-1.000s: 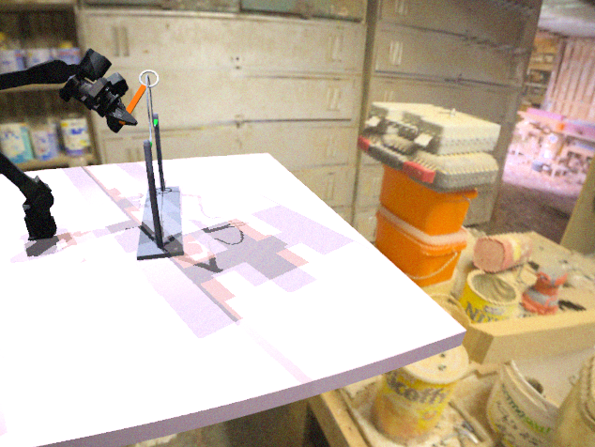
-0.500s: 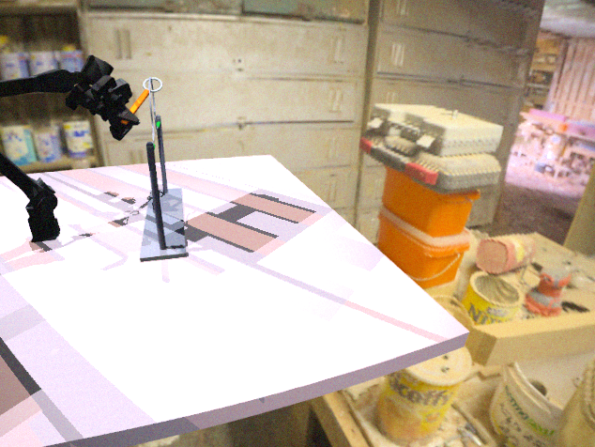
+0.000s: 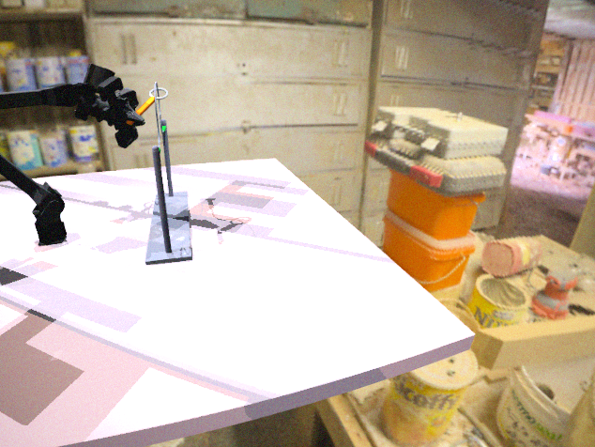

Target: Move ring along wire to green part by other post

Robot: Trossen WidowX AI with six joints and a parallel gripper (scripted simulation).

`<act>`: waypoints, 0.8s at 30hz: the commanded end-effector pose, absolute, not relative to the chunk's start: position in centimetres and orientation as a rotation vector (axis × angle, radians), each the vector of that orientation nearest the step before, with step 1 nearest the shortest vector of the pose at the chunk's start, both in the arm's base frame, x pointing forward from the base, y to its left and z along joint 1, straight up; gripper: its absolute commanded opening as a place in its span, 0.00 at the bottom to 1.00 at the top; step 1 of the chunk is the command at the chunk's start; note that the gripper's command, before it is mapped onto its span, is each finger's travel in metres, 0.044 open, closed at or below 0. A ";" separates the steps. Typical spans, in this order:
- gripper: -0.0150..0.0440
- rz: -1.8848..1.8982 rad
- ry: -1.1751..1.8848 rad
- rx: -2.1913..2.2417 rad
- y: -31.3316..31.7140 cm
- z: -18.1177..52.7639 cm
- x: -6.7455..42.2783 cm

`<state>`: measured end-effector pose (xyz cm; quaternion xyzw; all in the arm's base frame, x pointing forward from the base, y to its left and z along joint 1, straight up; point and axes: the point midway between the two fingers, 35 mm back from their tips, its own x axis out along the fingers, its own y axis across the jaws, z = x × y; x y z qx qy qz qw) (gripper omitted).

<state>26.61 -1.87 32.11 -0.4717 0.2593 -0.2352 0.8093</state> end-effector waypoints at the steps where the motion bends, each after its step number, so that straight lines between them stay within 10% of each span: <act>1: 0.00 -0.530 0.545 -1.082 -2.1 32.3 26.4; 24: 0.00 -0.635 0.479 -1.421 -2.5 33.7 26.4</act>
